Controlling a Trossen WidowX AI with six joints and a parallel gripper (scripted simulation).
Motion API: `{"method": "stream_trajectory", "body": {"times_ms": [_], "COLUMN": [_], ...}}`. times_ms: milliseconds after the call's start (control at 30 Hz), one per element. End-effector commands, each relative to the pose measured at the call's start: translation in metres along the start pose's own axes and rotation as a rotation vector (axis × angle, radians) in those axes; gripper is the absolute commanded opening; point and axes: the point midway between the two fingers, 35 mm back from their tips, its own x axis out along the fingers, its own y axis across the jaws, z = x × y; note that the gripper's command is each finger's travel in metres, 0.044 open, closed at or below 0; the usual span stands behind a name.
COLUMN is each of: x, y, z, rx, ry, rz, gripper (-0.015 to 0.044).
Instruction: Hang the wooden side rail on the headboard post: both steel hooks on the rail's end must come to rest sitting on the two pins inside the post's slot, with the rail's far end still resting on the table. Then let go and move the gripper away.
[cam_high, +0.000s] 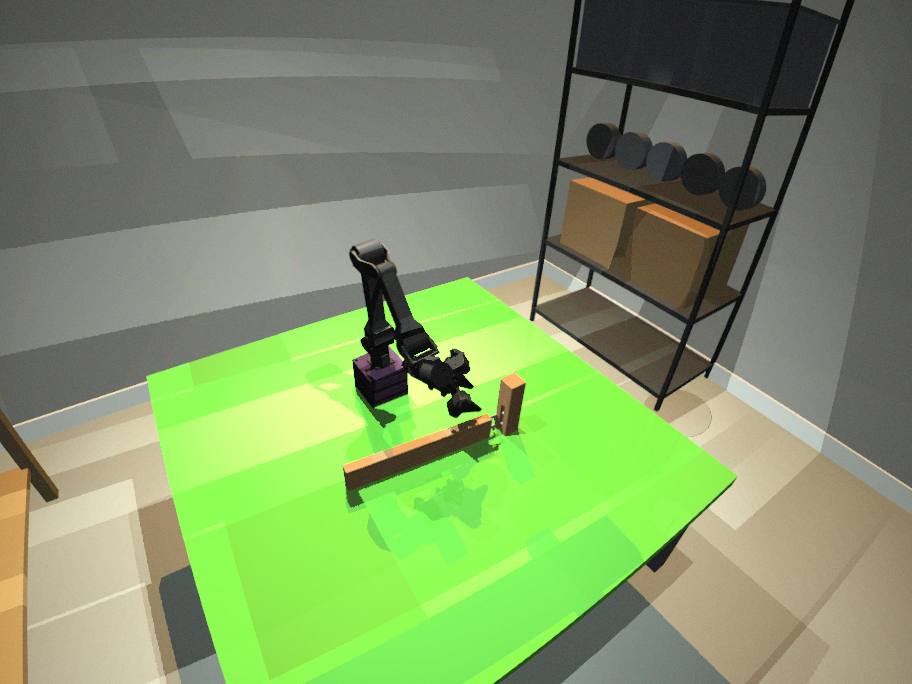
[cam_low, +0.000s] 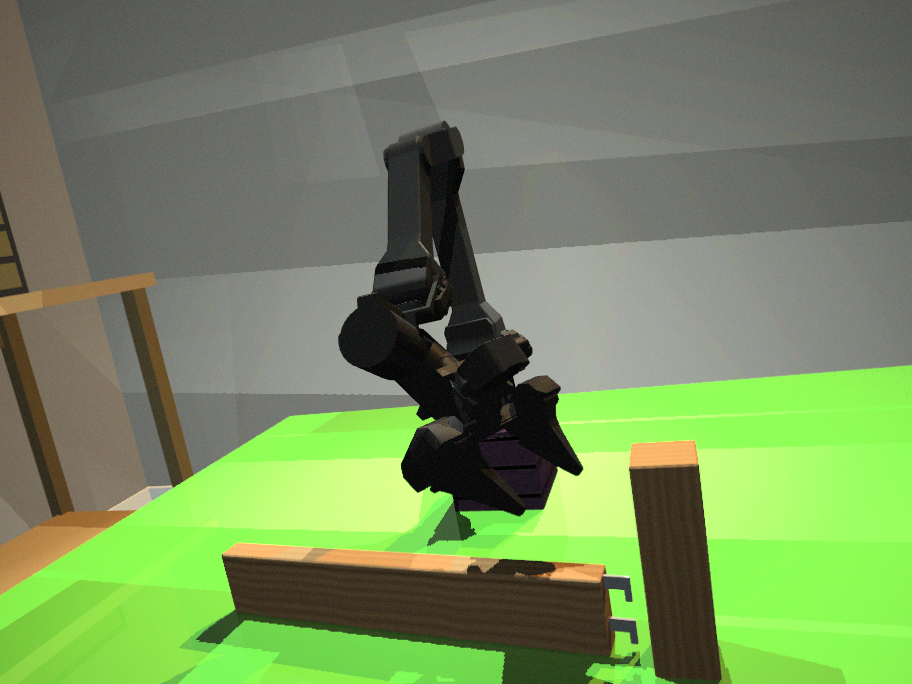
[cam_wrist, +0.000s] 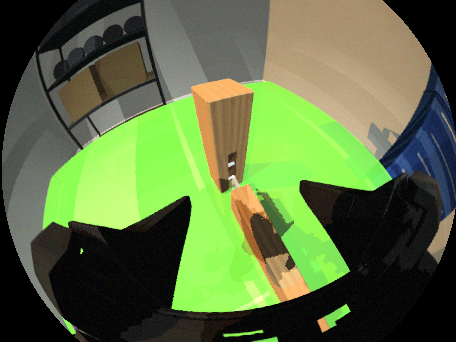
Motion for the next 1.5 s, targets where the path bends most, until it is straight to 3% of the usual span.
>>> {"method": "stream_trajectory", "body": {"times_ms": [0,167,633,967,1233,1333,1467], "x": [0.000,0.000,0.003,-0.007,-0.023,-0.028,-0.029], "y": [0.000,-0.002,-0.020,-0.028,-0.034,-0.036,-0.036], "z": [0.001,0.001,-0.008,-0.011,-0.008,-0.006,-0.006], "rx": [-0.007,0.052,1.222,1.970,2.463,2.581,2.589], "ry": [-0.007,0.010,0.331,0.438,0.332,0.253,0.247], "rz": [0.001,0.001,-0.191,-0.596,-1.068,-1.223,-1.234], "gripper": [0.0440,0.0440,0.0440,0.0440,0.0440,0.0440,0.0440]}}
